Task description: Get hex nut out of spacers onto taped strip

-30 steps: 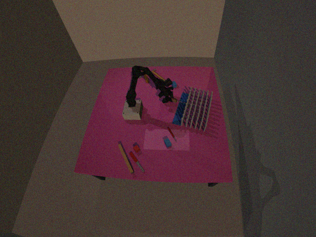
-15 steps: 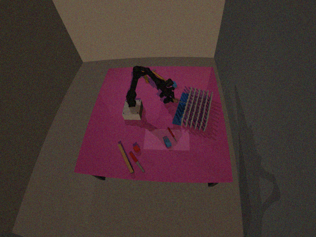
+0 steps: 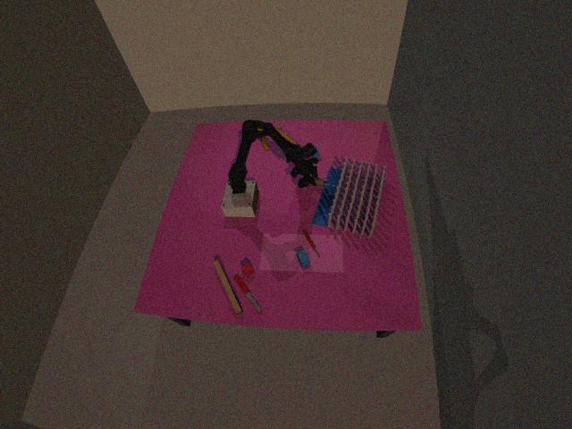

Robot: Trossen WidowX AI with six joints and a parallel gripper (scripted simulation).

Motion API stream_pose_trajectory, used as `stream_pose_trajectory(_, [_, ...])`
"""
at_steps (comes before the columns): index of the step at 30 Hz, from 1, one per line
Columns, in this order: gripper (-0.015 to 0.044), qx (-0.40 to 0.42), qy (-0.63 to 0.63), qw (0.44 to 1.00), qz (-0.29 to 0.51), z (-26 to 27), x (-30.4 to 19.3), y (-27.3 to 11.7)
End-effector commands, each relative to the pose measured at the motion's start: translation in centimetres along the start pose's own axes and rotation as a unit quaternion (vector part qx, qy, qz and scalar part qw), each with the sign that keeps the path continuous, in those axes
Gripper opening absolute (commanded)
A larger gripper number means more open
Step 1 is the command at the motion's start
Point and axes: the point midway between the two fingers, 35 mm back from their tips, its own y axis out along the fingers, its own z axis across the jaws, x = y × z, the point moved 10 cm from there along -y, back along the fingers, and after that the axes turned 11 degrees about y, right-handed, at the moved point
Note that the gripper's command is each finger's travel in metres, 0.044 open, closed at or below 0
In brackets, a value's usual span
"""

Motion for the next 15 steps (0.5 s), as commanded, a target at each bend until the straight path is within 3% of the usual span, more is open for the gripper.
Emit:
stream_pose_trajectory(1, [0.0000, -0.004, -0.001, 1.000, 0.002, -0.23, -0.49, 0.11])
stream_pose_trajectory(15, [0.0000, -0.004, -0.001, 1.000, 0.003, -0.39, -1.31, 0.63])
